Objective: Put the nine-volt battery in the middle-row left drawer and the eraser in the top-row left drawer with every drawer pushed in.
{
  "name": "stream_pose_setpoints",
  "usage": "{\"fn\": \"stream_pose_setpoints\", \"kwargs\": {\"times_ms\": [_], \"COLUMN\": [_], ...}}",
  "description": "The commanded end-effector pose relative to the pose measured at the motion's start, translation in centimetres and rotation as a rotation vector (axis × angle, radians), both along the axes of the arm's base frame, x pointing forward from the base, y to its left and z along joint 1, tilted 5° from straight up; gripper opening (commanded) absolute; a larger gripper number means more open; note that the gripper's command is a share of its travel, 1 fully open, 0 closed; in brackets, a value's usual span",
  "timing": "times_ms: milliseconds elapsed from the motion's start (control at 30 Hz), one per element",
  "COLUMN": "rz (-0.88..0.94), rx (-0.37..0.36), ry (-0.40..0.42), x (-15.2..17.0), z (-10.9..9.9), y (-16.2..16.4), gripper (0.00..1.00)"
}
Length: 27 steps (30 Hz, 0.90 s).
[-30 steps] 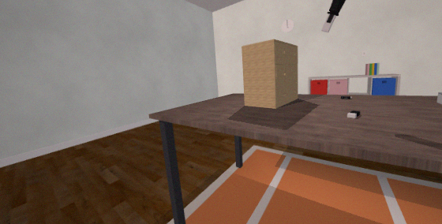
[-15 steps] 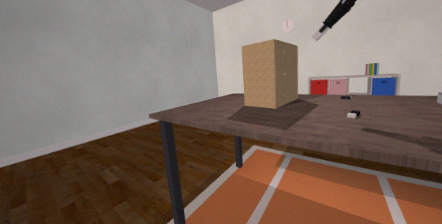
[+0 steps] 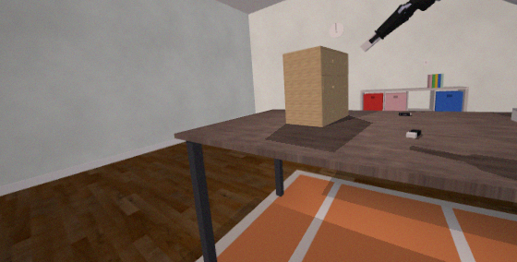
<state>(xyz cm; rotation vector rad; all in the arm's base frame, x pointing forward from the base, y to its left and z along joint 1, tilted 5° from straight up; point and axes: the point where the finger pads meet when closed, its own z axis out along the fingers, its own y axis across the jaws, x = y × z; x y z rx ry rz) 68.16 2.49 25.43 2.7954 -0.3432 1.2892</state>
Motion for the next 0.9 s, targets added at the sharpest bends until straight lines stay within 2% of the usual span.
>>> {"fn": "stream_pose_setpoints", "kwargs": {"times_ms": [0, 867], "rz": [-0.033, -0.038], "rx": [-0.033, -0.071], "ry": [-0.060, -0.225], "x": [0.2, 1.5], "z": [-0.2, -1.7], "y": [-0.2, -0.4], "gripper": [0.00, 0.00]}}
